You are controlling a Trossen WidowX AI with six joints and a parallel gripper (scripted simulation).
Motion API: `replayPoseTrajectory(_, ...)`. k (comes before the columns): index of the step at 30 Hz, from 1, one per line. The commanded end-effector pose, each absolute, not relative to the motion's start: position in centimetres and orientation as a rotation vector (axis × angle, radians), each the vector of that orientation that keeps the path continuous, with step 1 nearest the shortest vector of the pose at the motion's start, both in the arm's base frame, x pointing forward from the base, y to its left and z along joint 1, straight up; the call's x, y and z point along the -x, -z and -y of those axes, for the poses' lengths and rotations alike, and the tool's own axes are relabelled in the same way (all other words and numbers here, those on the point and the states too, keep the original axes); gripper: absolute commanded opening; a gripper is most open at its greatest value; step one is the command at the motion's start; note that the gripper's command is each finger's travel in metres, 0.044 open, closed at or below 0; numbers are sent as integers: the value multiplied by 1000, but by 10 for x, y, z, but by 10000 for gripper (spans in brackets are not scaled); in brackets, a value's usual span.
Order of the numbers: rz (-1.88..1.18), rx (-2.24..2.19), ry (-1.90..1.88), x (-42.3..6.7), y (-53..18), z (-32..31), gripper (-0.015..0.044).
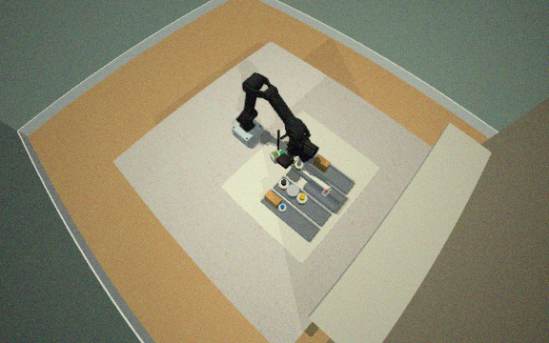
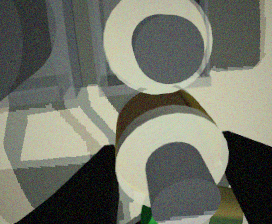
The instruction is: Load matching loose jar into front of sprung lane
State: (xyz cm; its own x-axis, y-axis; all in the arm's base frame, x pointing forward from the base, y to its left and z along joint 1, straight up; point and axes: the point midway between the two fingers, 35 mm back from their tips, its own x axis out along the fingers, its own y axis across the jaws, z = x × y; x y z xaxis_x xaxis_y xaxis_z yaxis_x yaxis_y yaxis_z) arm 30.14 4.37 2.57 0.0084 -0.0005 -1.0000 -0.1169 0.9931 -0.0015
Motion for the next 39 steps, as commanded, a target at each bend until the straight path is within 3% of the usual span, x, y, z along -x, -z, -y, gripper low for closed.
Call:
replayPoseTrajectory(1,-1543,88,-90,-309,-27,-45,0)
replayPoseTrajectory(39,-1542,88,-90,-327,-28,-47,0)
